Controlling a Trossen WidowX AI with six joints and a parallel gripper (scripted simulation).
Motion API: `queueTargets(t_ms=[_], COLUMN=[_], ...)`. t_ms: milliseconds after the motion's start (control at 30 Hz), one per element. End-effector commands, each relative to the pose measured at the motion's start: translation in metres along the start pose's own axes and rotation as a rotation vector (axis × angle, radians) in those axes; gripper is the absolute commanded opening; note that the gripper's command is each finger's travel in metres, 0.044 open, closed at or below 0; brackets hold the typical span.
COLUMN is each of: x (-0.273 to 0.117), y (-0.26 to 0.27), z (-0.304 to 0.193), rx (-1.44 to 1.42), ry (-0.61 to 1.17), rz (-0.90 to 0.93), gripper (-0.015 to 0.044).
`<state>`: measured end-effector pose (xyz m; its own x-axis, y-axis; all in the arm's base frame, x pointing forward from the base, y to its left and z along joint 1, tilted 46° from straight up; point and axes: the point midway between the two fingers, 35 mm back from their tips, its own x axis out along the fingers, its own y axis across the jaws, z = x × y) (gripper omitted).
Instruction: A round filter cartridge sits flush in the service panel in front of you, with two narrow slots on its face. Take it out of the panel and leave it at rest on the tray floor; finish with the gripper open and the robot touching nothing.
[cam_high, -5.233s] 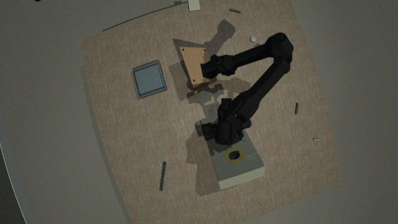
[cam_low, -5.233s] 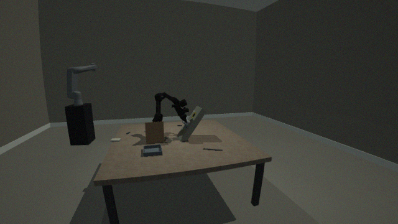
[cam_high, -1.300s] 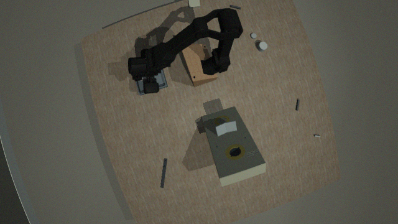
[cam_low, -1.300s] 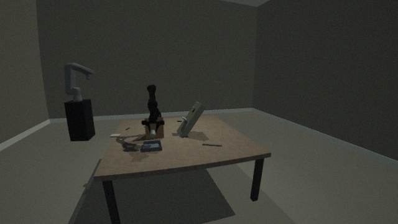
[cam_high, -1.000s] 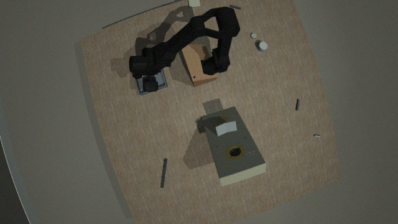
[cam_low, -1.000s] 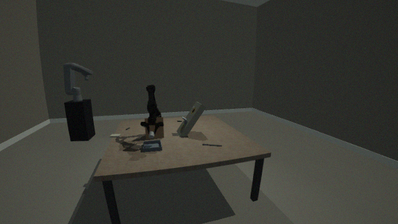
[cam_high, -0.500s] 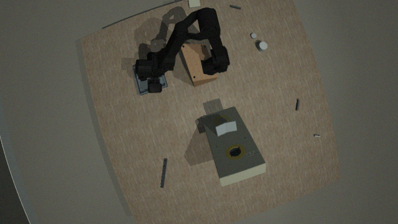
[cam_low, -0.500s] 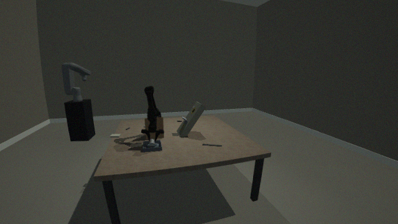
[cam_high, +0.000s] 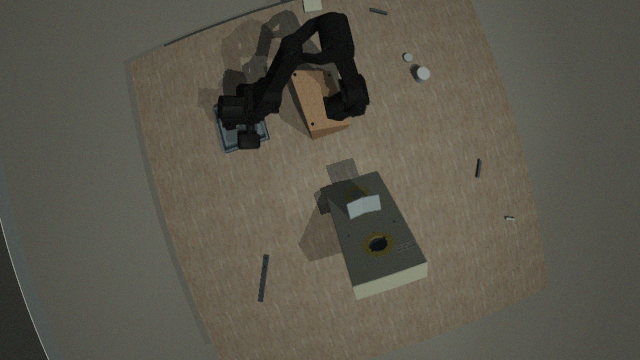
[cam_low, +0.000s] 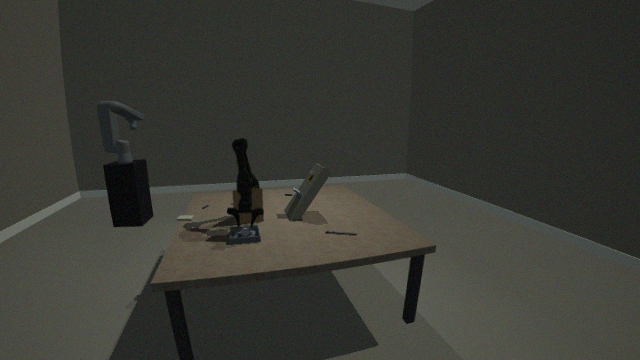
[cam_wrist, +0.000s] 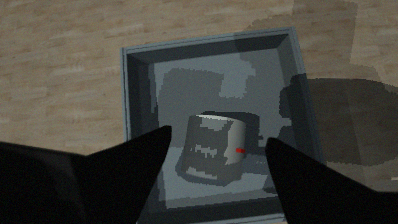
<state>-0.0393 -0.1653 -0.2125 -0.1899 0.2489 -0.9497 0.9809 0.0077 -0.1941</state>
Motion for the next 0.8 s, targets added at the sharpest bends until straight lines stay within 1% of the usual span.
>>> queueTargets(t_ms=[0,33,167,300,367,433,467,767], x=[0.000,0.000,-0.007,-0.053,-0.062,-0.062,-0.050,-0.050], y=[0.000,0.000,0.000,0.000,0.001,0.001,0.000,0.000], z=[0.001,0.001,0.006,0.032,0.035,0.035,0.032,0.032], rx=[0.001,0.001,0.001,0.000,0.000,0.000,-0.005,-0.005], ry=[-0.003,-0.003,-0.003,-0.002,-0.001,-0.001,-0.008,-0.008], rz=[0.000,0.000,0.000,0.001,0.001,0.001,-0.002,-0.002], gripper=[0.0420,0.0440,0.0440,0.0440,0.0440,0.0440,0.0440,0.0440])
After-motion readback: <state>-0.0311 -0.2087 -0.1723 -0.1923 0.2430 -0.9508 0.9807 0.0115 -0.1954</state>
